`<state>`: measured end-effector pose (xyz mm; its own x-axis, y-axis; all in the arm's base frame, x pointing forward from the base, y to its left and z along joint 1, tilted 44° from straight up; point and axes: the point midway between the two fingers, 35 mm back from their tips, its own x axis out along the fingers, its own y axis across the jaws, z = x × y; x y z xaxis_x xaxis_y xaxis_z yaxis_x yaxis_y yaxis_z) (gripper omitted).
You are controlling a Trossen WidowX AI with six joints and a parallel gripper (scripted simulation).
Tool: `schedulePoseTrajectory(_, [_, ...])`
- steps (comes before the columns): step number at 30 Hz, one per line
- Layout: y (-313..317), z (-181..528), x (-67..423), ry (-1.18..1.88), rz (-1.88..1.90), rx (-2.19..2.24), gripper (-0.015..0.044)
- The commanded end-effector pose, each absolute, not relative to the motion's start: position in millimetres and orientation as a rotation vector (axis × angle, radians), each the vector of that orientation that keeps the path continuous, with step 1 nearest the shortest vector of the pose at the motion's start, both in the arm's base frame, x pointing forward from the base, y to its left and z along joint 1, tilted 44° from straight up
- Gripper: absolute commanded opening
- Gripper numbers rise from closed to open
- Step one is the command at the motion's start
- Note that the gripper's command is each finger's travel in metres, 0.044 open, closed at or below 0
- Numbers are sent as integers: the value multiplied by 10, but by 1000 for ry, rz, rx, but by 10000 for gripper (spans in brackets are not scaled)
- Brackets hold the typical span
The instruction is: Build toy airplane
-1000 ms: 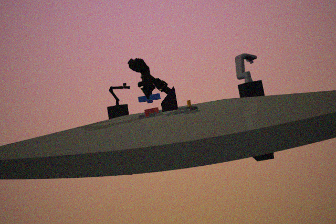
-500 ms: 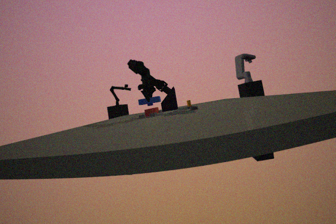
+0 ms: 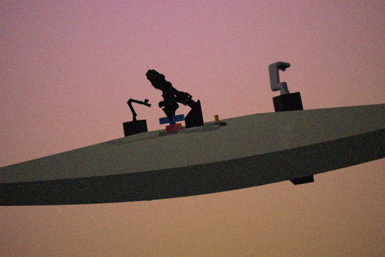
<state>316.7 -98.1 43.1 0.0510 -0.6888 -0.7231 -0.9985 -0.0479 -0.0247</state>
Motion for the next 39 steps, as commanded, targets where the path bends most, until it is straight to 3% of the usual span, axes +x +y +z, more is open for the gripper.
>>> schedulePoseTrajectory(1, [-1000, 411, 3153, 1697, 747, -1796, 196])
schedulePoseTrajectory(7, [-986, 426, 3166, 1692, 743, -1794, 163])
schedulePoseTrajectory(12, [-986, 426, 3166, 1692, 743, -1794, 32])
schedulePoseTrajectory(27, [-986, 426, 3166, 1692, 743, -1794, 425])
schedulePoseTrajectory(36, [-966, 444, 3169, 1691, 743, -1793, 440])
schedulePoseTrajectory(39, [-685, 713, 3179, 1690, 750, -1791, 440])
